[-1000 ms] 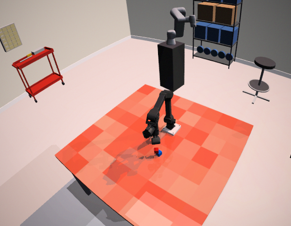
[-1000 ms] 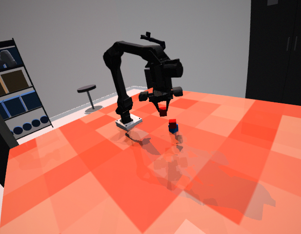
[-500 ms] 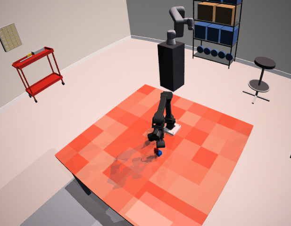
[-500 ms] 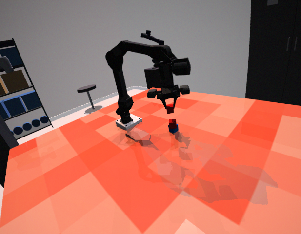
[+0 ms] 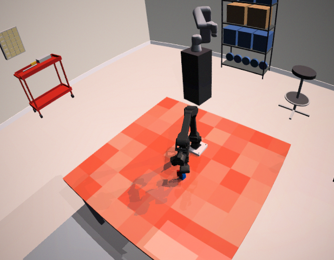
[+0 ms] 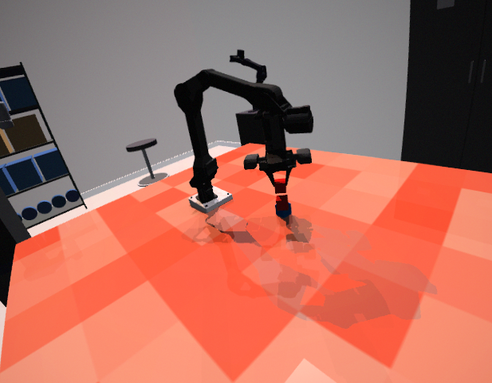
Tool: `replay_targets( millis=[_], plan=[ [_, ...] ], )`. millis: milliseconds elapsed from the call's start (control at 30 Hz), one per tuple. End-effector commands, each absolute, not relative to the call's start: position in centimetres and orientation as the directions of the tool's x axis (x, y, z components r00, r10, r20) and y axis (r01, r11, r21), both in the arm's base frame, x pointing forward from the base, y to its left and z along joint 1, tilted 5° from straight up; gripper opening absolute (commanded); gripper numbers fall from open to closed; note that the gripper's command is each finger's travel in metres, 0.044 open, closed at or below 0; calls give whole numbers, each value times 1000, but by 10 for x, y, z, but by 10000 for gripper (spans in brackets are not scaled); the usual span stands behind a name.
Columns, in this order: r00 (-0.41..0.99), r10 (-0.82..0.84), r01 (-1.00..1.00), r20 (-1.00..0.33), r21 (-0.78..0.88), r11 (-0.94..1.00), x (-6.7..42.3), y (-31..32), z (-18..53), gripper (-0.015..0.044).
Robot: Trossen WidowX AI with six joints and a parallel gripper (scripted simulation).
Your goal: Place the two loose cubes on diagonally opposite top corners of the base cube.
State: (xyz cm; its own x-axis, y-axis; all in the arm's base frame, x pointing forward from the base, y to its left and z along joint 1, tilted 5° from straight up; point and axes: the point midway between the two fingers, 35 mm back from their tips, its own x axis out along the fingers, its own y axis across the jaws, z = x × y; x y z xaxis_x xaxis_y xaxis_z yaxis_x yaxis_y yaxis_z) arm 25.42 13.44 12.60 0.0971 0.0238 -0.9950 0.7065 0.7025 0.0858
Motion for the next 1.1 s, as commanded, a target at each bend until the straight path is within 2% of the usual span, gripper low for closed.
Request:
replay_targets(
  millis=[0,1067],
  plan=[
    [95,30,712,-995,89,696,254,135,123,105],
    [106,14,691,-994,84,718,259,137,93,105]
  ],
)
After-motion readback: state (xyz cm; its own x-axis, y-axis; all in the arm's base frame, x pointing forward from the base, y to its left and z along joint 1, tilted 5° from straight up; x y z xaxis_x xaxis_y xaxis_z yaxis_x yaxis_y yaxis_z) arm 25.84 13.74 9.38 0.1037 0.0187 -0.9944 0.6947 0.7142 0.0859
